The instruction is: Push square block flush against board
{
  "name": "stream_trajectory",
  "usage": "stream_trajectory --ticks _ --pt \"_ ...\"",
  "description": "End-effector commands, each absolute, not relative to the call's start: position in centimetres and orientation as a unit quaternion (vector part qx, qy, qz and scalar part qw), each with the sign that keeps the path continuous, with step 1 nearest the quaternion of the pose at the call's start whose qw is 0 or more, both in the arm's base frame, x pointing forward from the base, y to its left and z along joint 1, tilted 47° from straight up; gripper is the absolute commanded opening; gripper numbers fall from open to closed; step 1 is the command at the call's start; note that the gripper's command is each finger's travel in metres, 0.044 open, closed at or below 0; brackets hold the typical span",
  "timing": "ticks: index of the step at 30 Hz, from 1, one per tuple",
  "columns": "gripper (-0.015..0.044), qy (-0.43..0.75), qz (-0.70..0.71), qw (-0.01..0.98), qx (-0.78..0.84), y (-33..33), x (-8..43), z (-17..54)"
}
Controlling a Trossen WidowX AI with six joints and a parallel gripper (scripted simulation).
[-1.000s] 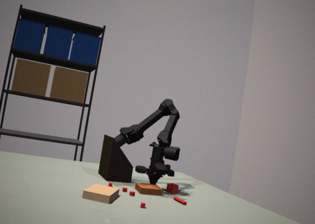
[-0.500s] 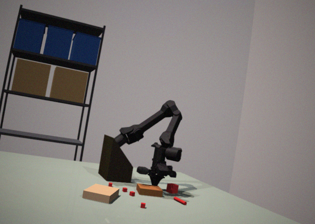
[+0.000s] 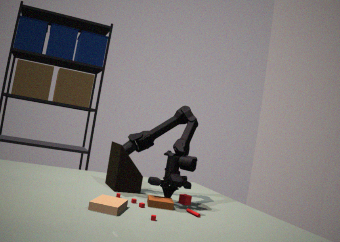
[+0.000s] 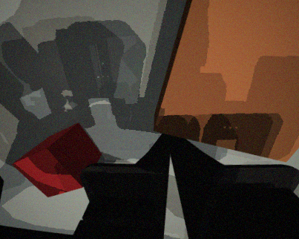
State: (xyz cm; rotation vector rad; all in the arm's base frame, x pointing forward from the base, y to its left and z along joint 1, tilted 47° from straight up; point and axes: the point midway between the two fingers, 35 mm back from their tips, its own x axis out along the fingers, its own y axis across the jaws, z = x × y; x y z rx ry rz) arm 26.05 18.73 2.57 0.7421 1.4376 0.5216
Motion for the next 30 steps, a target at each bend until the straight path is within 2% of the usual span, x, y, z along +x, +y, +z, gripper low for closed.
stream_trajectory --ticks 1,11,30 --pt "0.0000 0.634 0.233 0.661 0.327 18.6 26.8 2.5" --pt "0.0000 0.634 0.233 0.661 0.326 18.2 28.2 2.3" --pt "0.0000 0.634 0.233 0.661 0.328 18.7 25.4 2.5"
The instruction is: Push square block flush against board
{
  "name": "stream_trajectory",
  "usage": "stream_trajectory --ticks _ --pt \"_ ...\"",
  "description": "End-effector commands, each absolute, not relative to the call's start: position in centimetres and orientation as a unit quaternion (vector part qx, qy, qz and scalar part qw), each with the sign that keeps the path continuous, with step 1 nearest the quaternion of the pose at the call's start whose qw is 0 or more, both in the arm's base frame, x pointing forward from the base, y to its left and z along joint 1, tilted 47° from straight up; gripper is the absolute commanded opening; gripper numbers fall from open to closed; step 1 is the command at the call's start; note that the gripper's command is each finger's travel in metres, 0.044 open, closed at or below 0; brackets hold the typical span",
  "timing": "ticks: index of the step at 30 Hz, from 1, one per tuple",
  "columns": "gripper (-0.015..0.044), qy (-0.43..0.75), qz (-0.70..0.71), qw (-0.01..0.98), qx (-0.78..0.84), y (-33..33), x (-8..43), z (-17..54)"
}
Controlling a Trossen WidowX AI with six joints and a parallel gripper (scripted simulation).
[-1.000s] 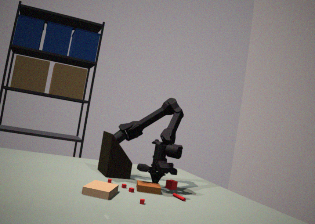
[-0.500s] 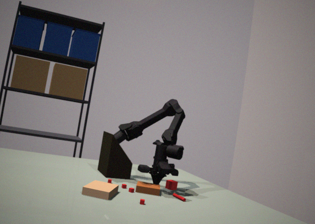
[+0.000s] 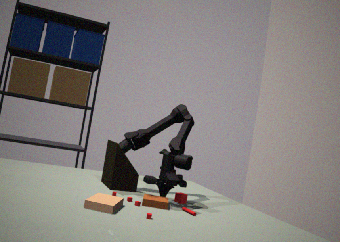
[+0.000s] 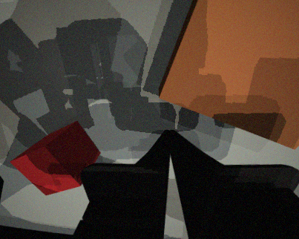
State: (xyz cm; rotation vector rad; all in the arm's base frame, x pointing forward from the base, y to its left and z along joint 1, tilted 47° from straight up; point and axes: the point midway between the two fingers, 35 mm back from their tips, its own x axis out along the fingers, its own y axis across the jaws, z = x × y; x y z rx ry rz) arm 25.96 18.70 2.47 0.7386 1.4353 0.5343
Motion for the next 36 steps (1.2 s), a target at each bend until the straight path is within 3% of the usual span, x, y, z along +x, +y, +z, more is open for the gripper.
stream_trajectory --ticks 1,16,27,36 --pt "0.0000 0.634 0.233 0.661 0.328 18.7 25.3 2.5" --pt "0.0000 0.634 0.236 0.659 0.328 18.8 23.6 2.6" --pt "0.0000 0.634 0.233 0.660 0.329 15.0 23.0 6.3" --pt "0.0000 0.653 0.170 0.625 0.392 14.9 26.4 6.6"
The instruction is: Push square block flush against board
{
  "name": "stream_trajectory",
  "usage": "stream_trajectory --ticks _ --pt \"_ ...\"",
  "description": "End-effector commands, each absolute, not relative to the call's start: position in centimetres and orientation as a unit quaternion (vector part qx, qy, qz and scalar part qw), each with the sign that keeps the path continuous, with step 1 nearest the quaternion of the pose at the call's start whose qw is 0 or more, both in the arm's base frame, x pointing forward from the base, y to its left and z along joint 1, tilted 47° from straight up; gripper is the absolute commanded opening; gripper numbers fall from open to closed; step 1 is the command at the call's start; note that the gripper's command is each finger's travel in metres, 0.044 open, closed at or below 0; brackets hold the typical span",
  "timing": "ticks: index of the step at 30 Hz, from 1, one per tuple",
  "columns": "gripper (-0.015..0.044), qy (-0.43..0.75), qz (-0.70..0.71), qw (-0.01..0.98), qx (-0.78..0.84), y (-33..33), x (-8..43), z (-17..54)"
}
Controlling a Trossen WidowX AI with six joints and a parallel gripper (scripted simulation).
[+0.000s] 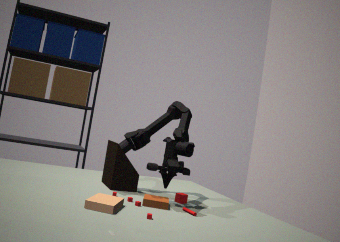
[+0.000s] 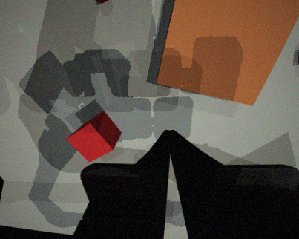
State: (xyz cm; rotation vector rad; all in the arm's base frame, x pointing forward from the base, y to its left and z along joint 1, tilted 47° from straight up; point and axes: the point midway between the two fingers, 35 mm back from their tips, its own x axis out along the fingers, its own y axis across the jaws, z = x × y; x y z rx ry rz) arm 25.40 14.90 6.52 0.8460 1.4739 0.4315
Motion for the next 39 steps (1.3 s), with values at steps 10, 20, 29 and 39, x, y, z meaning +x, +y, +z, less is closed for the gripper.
stream_trajectory --ticks 10,20,29,39 --pt "0.0000 0.664 0.121 0.594 0.437 18.4 26.8 3.4" --pt "0.0000 0.665 0.113 0.589 0.444 18.9 27.0 2.9" --pt "0.0000 0.665 0.113 0.590 0.444 18.5 28.3 2.7" --pt "0.0000 0.665 0.113 0.590 0.443 17.9 29.7 2.3"
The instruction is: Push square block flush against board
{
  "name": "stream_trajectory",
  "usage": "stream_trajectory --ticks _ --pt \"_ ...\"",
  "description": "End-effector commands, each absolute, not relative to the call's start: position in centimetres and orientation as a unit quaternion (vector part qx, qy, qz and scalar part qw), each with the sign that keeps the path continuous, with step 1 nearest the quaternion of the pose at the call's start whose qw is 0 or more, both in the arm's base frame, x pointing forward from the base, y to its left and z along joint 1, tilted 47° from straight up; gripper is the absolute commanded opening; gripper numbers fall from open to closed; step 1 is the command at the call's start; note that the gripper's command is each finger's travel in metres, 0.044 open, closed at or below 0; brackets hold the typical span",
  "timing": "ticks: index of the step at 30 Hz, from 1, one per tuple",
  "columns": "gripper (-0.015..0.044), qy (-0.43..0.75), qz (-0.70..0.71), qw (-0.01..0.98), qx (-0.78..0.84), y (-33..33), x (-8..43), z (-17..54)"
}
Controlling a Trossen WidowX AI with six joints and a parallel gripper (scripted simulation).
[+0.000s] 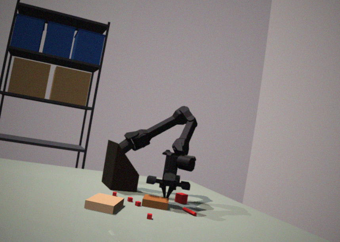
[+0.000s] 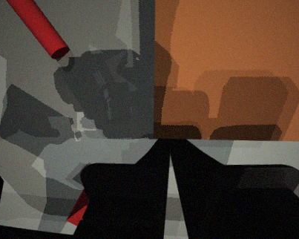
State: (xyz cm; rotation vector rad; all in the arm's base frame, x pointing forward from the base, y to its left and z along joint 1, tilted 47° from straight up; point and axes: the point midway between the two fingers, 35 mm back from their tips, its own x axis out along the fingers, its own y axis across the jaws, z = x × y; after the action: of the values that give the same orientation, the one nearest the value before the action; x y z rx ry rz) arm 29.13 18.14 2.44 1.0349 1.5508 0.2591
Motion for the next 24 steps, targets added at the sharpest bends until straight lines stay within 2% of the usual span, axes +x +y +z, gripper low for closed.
stream_trajectory --ticks 1,10,24 --pt "0.0000 0.665 0.113 0.590 0.443 17.9 29.9 2.2" --pt "0.0000 0.665 0.113 0.591 0.443 17.4 31.1 1.9" --pt "0.0000 0.665 0.113 0.590 0.443 18.1 29.5 2.4"
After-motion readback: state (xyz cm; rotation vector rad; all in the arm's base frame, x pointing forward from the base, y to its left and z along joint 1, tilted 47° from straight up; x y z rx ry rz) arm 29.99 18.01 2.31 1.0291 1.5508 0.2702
